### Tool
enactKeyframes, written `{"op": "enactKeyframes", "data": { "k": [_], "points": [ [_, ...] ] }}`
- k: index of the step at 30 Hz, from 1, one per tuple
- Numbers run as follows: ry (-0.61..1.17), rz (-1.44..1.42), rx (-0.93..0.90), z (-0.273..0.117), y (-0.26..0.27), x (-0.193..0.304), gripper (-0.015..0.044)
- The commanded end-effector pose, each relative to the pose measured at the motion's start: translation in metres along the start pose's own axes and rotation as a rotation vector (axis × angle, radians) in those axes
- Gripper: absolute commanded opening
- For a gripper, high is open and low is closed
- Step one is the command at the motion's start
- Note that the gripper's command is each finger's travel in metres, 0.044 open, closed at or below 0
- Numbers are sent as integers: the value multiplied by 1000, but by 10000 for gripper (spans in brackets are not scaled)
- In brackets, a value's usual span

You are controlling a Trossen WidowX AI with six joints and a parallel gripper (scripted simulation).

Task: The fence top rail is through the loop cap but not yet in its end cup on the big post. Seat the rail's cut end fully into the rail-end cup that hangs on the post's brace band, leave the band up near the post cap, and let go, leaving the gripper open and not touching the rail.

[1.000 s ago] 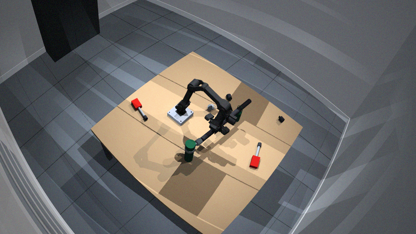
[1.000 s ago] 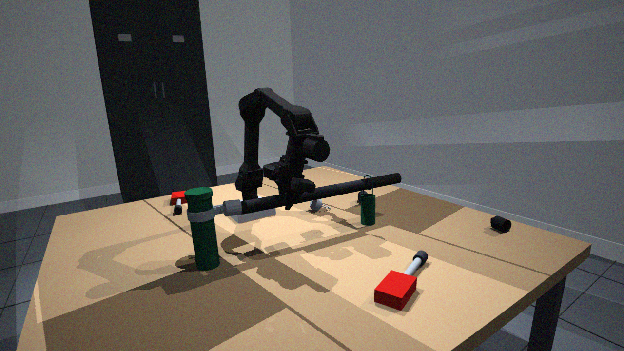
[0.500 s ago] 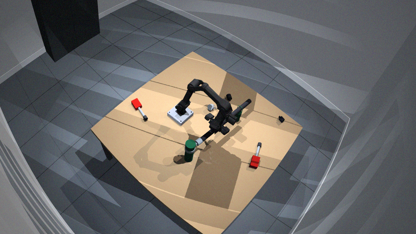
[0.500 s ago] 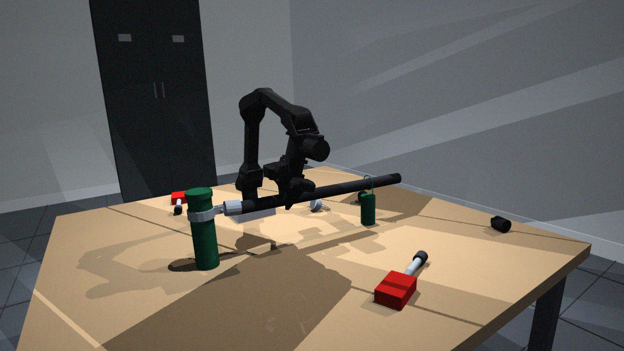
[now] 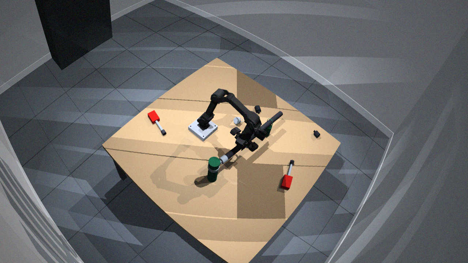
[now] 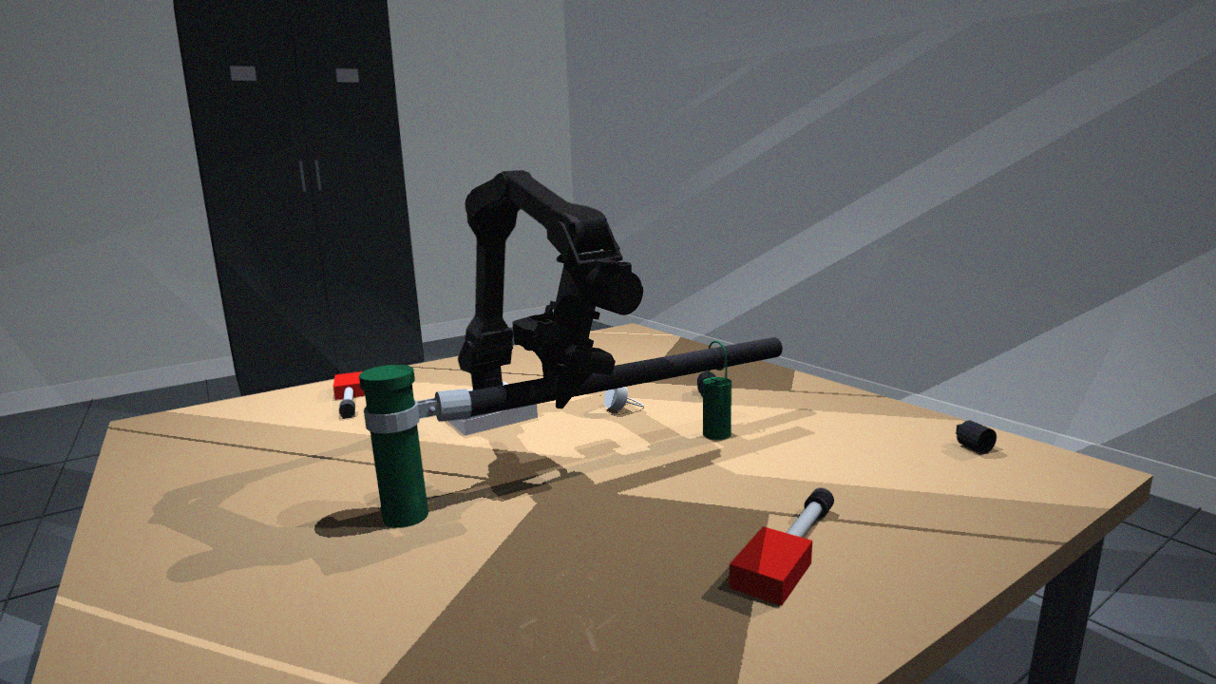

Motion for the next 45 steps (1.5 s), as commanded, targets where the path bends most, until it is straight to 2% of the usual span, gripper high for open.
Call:
{"op": "enactKeyframes", "data": {
  "k": [1,45],
  "points": [
    [-12,1,0,-2,-1,-4,0],
    [2,-1,2,-1,-1,-2,0]
  ]
}}
Point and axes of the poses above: the point midway between the two fingers, 35 mm back from their tips, its own z axis out along the fingers, its own y axis across the jaws, x = y × z, the point moved 4 cm from there along -z, back along the fingers, and after that the axes turned 14 degrees about -z, right-handed, at the moved point
